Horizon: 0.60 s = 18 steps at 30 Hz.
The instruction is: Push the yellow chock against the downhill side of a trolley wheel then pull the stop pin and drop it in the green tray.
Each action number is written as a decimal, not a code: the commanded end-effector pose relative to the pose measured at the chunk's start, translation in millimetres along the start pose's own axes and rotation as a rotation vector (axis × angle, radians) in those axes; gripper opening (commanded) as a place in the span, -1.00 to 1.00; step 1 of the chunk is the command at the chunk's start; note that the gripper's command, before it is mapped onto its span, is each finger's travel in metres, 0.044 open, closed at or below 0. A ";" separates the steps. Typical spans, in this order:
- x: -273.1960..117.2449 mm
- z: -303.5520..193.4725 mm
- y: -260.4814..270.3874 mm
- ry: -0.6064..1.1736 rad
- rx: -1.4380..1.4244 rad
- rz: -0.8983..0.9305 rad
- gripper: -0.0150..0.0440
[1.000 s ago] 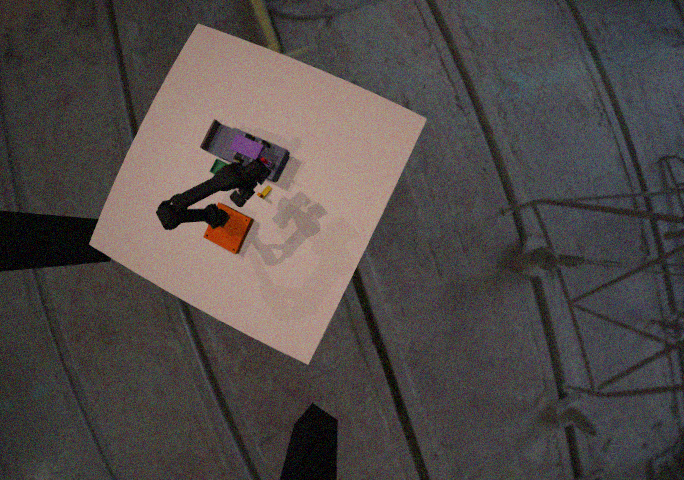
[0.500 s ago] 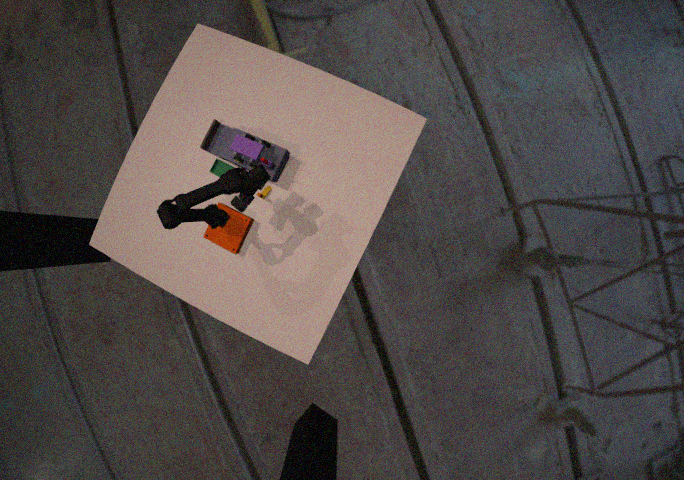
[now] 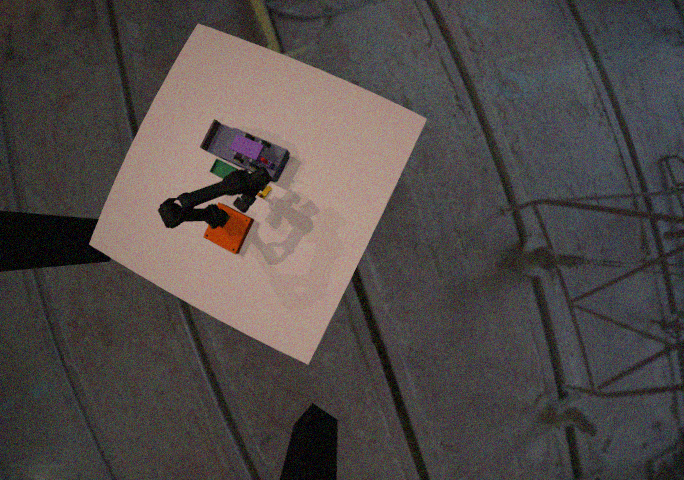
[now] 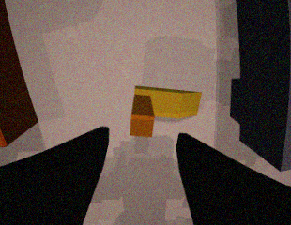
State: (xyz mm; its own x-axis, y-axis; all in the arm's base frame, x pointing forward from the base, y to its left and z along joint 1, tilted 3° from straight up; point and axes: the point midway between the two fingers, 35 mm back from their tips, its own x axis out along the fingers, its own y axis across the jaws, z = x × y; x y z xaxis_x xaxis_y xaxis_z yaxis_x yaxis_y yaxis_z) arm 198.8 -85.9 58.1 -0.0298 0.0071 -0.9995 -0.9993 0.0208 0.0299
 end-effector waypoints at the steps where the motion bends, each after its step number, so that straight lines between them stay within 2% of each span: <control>1: 7.0 1.1 0.6 -0.007 -0.003 0.004 0.15; 18: 27.7 1.5 1.0 -0.007 -0.003 0.004 0.15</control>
State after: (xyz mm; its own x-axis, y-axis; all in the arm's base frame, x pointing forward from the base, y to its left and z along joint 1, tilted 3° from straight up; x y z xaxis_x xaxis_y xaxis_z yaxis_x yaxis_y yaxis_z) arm 197.3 -85.2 33.2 -0.0333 0.0086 -0.9994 -0.9992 0.0205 0.0335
